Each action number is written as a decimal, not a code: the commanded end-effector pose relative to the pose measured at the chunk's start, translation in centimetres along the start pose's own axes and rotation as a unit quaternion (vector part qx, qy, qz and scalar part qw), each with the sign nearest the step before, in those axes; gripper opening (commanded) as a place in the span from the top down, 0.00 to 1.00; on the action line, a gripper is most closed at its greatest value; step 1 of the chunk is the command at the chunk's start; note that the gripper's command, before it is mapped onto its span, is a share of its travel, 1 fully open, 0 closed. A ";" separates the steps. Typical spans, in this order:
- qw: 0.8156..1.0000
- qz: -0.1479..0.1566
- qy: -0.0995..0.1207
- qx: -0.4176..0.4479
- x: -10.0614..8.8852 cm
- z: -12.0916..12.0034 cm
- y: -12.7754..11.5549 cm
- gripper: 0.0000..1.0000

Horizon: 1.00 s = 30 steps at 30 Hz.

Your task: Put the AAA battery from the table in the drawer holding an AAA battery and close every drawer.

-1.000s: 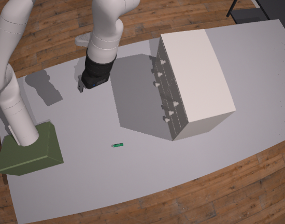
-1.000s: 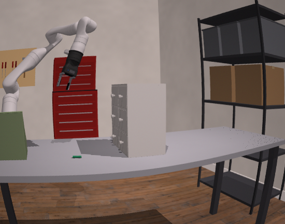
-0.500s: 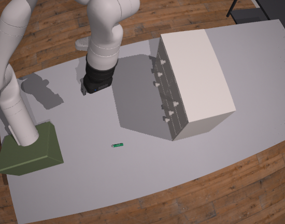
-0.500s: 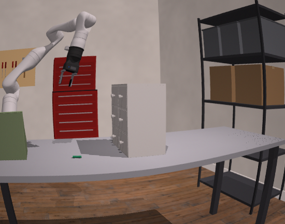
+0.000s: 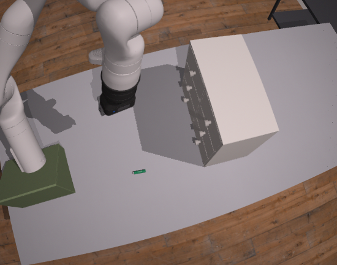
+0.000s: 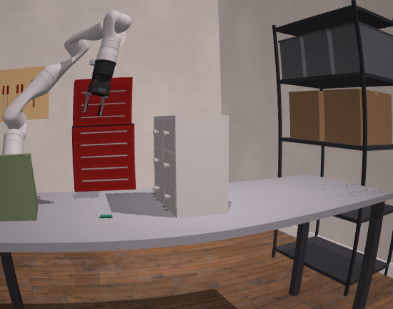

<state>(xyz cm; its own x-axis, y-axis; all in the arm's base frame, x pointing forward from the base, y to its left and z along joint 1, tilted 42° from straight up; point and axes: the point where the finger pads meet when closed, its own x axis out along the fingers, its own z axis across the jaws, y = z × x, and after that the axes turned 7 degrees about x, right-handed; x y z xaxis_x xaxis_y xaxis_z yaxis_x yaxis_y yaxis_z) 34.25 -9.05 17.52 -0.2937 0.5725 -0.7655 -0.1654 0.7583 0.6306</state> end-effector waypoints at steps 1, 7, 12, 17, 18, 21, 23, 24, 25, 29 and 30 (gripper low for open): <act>1.000 0.002 -0.005 0.009 -0.3 -0.3 -0.7 0.00; 1.000 0.008 -0.019 0.023 -0.9 -0.3 -1.7 0.00; 1.000 0.008 -0.019 0.023 -0.9 -0.3 -1.7 0.00; 1.000 0.008 -0.019 0.023 -0.9 -0.3 -1.7 0.00; 1.000 0.008 -0.019 0.023 -0.9 -0.3 -1.7 0.00; 0.999 0.013 -0.033 0.036 -1.4 -0.3 -2.6 0.00; 0.999 0.013 -0.033 0.036 -1.4 -0.3 -2.6 0.00; 0.999 0.013 -0.033 0.036 -1.4 -0.3 -2.6 0.00; 0.999 0.013 -0.033 0.036 -1.4 -0.3 -2.6 0.00; 0.998 0.018 -0.045 0.048 -1.9 -0.4 -3.5 0.00; 0.998 0.018 -0.045 0.048 -1.9 -0.4 -3.5 0.00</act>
<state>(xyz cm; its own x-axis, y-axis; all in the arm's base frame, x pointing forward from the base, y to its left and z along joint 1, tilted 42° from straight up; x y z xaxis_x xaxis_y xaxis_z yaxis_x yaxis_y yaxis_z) 35.14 -12.45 17.00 -0.2158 0.6200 -0.7543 -0.0740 0.7599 0.6458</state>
